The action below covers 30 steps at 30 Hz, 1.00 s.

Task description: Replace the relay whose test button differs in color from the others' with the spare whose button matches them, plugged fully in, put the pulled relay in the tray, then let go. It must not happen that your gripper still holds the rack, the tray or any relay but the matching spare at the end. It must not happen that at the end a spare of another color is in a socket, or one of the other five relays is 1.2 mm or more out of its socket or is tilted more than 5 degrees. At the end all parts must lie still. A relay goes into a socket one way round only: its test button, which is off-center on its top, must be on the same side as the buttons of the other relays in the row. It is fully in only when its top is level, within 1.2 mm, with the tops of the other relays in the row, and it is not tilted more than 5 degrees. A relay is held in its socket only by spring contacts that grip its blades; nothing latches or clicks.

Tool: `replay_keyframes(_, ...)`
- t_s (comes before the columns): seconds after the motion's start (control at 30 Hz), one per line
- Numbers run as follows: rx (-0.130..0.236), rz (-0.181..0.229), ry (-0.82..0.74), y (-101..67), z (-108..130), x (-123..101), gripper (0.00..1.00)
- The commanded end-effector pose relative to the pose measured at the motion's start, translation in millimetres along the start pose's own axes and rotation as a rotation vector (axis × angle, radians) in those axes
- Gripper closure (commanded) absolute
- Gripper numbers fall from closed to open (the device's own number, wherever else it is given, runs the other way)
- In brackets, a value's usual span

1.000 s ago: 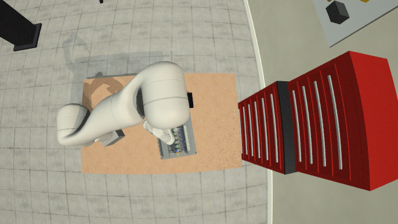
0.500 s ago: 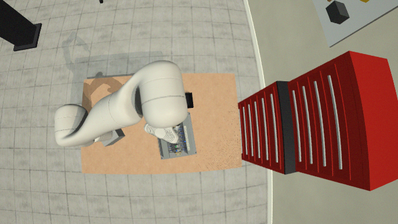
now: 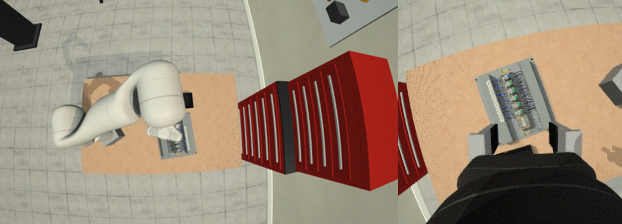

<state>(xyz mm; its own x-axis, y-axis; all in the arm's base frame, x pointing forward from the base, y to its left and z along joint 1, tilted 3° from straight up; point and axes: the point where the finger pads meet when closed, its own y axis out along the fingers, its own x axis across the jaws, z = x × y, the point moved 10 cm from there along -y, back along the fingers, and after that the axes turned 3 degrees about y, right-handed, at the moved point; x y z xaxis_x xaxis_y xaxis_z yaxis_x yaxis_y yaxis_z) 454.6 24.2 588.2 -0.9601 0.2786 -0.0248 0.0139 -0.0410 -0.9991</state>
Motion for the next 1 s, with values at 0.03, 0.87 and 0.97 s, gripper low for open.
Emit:
replay_keyframes(0.03, -0.001, 0.003, -0.031, -0.9, 0.5, 0.2, 0.00)
replay_keyframes(0.87, -0.003, 0.007, -0.280, -1.2, 2.3, -0.4, 0.00)
replay_keyframes(0.97, -0.003, 0.009, -0.300, -1.4, 2.7, -0.5, 0.00)
